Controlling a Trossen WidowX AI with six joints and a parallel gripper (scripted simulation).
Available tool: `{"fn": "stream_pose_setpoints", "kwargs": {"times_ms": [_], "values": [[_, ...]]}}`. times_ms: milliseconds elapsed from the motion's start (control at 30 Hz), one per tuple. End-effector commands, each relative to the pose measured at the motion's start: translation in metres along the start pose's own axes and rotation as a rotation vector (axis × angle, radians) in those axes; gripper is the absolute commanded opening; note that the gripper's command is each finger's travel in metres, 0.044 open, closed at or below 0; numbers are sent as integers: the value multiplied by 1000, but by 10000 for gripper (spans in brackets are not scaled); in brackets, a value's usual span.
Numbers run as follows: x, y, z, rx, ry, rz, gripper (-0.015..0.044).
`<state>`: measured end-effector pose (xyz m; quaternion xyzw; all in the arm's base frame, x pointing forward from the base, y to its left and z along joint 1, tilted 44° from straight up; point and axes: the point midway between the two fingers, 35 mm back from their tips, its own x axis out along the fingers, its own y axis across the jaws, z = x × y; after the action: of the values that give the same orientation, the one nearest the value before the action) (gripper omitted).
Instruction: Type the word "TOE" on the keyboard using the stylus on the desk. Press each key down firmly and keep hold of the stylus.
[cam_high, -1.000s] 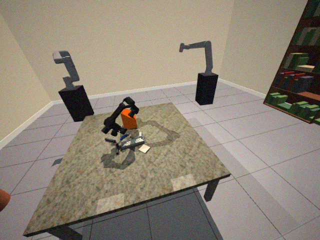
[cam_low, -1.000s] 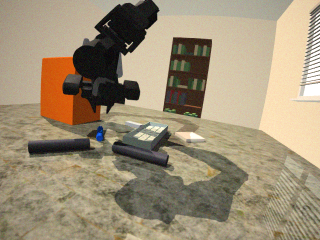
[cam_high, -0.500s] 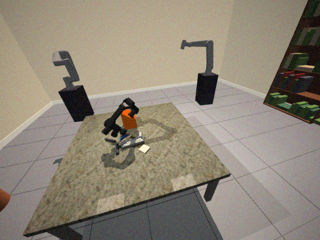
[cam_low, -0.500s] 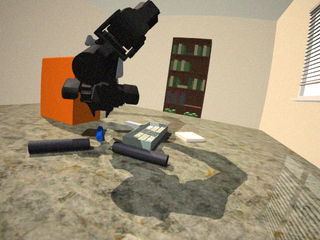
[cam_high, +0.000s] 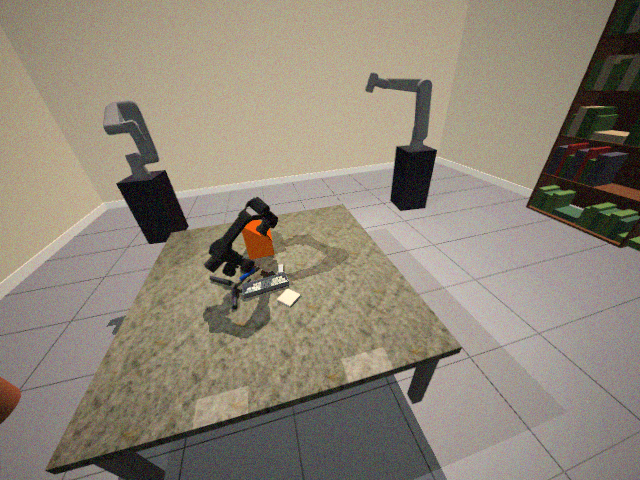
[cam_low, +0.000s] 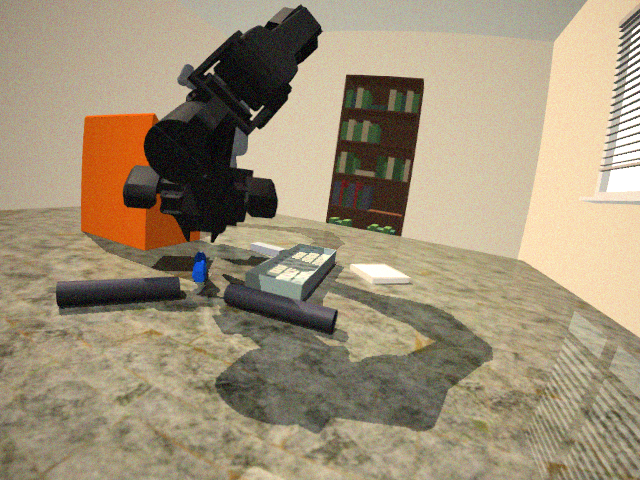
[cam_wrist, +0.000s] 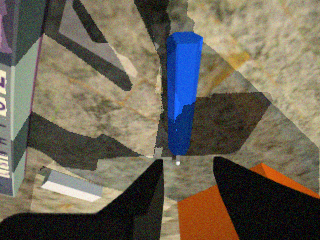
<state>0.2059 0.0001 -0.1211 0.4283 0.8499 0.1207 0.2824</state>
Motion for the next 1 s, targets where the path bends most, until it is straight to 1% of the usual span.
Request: {"fn": "stream_pose_setpoints", "kwargs": {"times_ms": [0, 967], "values": [[4, 1, 2, 2, 0, 4, 150], [23, 2, 12, 2, 1, 4, 150]]}}
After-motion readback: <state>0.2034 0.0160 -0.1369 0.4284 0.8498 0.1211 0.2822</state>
